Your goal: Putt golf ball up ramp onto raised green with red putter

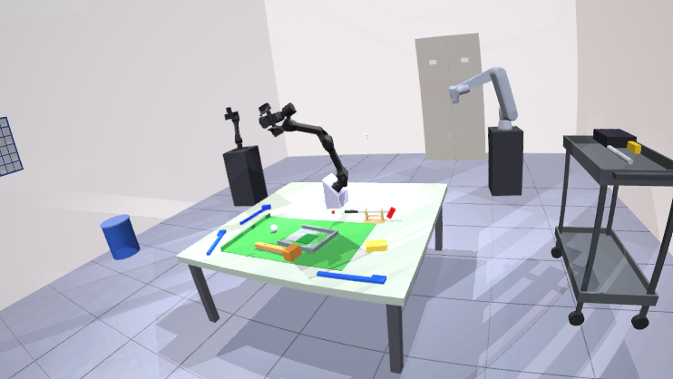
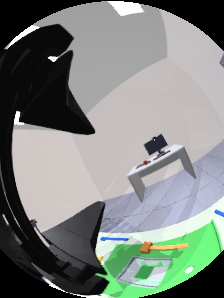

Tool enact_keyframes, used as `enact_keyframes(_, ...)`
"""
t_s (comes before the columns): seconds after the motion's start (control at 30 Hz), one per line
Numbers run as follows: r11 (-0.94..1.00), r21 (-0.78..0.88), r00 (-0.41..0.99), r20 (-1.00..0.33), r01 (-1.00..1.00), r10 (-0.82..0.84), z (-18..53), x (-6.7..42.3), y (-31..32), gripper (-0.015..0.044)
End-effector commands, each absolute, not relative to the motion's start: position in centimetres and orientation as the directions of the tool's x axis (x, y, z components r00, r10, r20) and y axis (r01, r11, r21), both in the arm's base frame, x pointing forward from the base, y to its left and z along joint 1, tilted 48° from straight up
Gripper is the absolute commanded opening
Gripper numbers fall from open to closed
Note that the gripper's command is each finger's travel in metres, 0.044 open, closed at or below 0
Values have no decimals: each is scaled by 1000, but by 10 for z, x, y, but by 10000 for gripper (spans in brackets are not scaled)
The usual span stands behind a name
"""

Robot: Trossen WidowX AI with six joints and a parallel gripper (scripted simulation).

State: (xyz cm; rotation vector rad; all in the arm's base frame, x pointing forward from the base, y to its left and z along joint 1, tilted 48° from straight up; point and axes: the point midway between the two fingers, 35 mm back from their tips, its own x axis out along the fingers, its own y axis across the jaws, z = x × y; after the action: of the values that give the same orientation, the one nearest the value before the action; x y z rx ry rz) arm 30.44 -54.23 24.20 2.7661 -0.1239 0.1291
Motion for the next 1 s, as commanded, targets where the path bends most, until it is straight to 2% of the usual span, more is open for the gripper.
enact_keyframes(0.0,-925,366,992,104,-101,-67,242,306,-541,426)
enact_keyframes(0.2,-770,638,1000,26,-9,10,233,355,-496,440)
enact_keyframes(0.4,-488,865,991,-68,117,116,219,398,-432,440)
enact_keyframes(0.67,-198,962,966,-145,189,214,207,421,-372,440)
enact_keyframes(0.97,142,972,916,-226,189,330,192,432,-301,440)
